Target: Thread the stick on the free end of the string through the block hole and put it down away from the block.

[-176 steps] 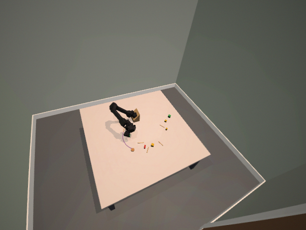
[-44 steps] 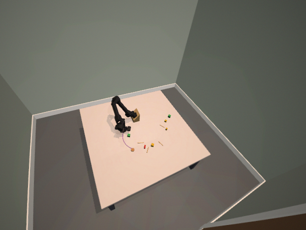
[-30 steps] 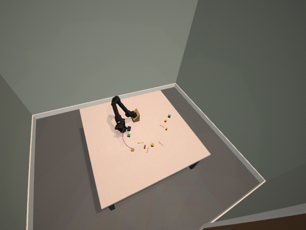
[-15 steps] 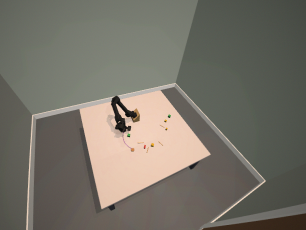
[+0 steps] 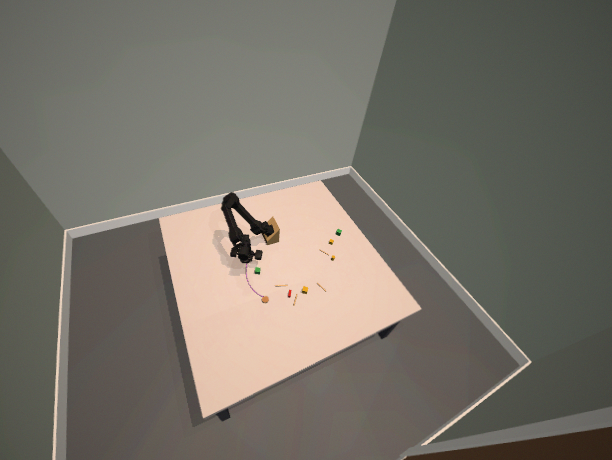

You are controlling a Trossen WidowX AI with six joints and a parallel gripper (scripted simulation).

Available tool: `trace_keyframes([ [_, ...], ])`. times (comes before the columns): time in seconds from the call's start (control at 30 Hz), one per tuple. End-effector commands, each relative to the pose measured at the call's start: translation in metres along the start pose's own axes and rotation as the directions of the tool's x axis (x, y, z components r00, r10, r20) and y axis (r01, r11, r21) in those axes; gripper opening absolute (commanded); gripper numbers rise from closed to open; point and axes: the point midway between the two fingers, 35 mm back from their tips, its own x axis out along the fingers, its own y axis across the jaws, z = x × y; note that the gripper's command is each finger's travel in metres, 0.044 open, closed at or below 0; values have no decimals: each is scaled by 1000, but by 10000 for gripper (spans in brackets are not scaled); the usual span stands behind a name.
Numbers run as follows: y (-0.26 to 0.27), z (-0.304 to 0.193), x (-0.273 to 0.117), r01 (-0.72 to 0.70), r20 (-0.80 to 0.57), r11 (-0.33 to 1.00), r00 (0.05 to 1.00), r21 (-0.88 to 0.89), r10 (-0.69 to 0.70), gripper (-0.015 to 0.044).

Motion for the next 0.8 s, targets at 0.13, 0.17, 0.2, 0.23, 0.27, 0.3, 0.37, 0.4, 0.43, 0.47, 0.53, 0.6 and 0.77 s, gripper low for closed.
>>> trace_keyframes([
  [0.13, -2, 2, -13, 2, 5, 1000, 1000, 8, -2, 0],
  [0.17, -2, 2, -14, 2, 5, 1000, 1000, 8, -2, 0],
  [0.2, -2, 2, -15, 2, 5, 1000, 1000, 8, -2, 0],
  [0.23, -2, 2, -16, 2, 6, 1000, 1000, 7, -2, 0],
  [0.27, -2, 2, -18, 2, 6, 1000, 1000, 7, -2, 0],
  [0.3, -2, 2, -19, 3, 6, 1000, 1000, 7, -3, 0],
  [0.37, -2, 2, -22, 3, 6, 1000, 1000, 7, -3, 0],
  [0.4, -2, 2, -23, 3, 6, 1000, 1000, 7, -3, 0],
  [0.43, -2, 2, -24, 4, 6, 1000, 1000, 7, -4, 0],
  [0.47, -2, 2, -25, 4, 7, 1000, 1000, 7, -4, 0],
  [0.53, -3, 1, -28, 5, 7, 1000, 1000, 6, -5, 0],
  [0.6, -3, 1, -31, 5, 8, 1000, 1000, 6, -6, 0],
  [0.77, -4, 1, -36, 8, 10, 1000, 1000, 5, -8, 0],
])
